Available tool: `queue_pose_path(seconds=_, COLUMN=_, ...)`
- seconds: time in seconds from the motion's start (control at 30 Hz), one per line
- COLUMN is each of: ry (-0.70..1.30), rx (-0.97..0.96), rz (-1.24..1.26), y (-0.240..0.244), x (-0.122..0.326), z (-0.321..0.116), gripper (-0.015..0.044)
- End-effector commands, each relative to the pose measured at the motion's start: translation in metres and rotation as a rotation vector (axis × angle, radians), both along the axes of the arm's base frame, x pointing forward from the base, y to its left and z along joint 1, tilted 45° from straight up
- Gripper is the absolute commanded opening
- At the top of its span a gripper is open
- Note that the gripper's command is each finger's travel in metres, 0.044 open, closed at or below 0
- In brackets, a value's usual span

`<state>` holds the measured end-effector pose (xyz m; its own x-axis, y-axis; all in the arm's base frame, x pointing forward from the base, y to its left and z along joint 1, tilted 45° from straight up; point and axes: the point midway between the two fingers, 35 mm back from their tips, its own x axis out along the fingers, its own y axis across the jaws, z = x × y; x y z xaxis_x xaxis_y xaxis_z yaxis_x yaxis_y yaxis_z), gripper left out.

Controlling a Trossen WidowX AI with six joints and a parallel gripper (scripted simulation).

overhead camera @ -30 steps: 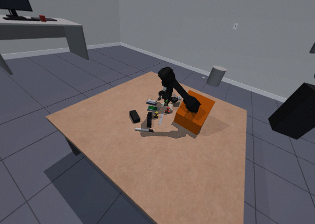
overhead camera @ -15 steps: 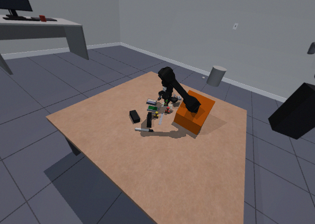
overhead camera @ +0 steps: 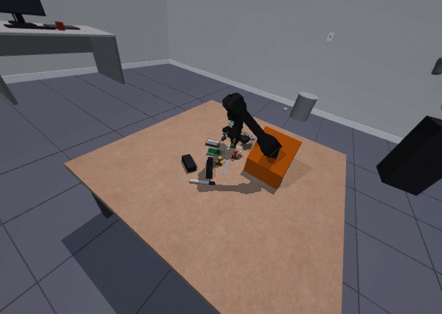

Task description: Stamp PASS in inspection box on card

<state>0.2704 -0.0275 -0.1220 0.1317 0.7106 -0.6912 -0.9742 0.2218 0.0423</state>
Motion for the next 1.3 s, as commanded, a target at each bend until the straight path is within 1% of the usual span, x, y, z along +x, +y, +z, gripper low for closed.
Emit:
queue_pose_path(seconds=0.0, ry=-0.002, rx=-0.004, rz=0.003, y=-0.004, x=0.0, z=0.003, gripper=0.0)
queue_pose_path(seconds=1.27, ry=-0.002, rx=-0.006, rz=0.003, y=-0.044, x=-0.008, z=0.044, gripper=0.0)
